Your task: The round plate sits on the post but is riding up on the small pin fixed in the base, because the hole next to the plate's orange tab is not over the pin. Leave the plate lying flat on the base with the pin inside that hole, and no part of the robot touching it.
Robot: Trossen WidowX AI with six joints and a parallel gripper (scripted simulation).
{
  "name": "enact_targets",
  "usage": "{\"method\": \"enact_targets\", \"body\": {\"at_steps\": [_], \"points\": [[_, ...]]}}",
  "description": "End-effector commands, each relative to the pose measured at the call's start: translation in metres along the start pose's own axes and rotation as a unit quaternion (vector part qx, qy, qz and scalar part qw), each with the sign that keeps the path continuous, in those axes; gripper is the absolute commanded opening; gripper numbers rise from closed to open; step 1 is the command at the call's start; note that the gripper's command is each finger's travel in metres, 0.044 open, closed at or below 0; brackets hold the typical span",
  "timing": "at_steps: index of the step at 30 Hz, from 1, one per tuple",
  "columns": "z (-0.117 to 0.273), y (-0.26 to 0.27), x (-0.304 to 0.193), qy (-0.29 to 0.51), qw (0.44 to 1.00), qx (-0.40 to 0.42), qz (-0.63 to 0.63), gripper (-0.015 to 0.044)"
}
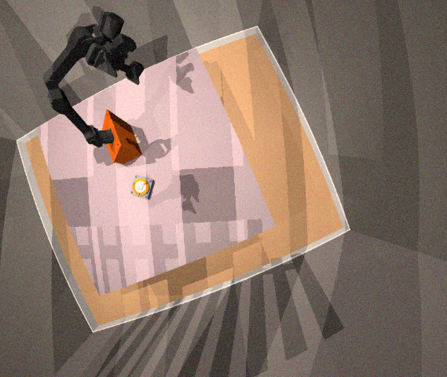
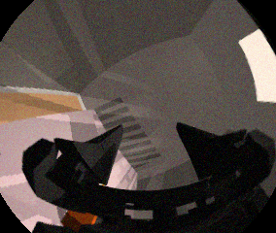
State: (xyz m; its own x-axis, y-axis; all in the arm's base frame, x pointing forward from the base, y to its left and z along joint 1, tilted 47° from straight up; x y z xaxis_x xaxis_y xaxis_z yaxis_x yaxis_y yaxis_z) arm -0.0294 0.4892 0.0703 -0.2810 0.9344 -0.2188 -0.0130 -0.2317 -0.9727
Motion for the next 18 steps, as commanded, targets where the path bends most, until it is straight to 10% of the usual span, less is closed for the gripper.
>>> {"method": "enact_targets", "body": {"at_steps": [1, 15, 18], "points": [[-0.003, 0.0, -0.001, 0.003, 1.0, 0.003, -0.001, 0.0374], [-0.168, 0.048, -0.121, 0.202, 0.963, 0.15, -0.093, 0.0006], [-0.185, 0.057, -0.144, 0.234, 0.952, 0.164, -0.111, 0.0]]}}
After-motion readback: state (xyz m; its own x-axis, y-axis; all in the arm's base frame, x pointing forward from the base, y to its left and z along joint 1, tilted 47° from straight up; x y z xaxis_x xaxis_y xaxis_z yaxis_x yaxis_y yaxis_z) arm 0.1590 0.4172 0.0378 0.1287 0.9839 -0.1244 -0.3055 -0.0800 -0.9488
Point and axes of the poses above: the point midway between the two fingers, 35 mm back from their tips, its own z axis back along the fingers, its own y axis across the jaws, x = y × z, the point moved 4 cm from there along z, back along the fingers, and after that the axes turned 6 degrees about -z, right-handed, at the moved point
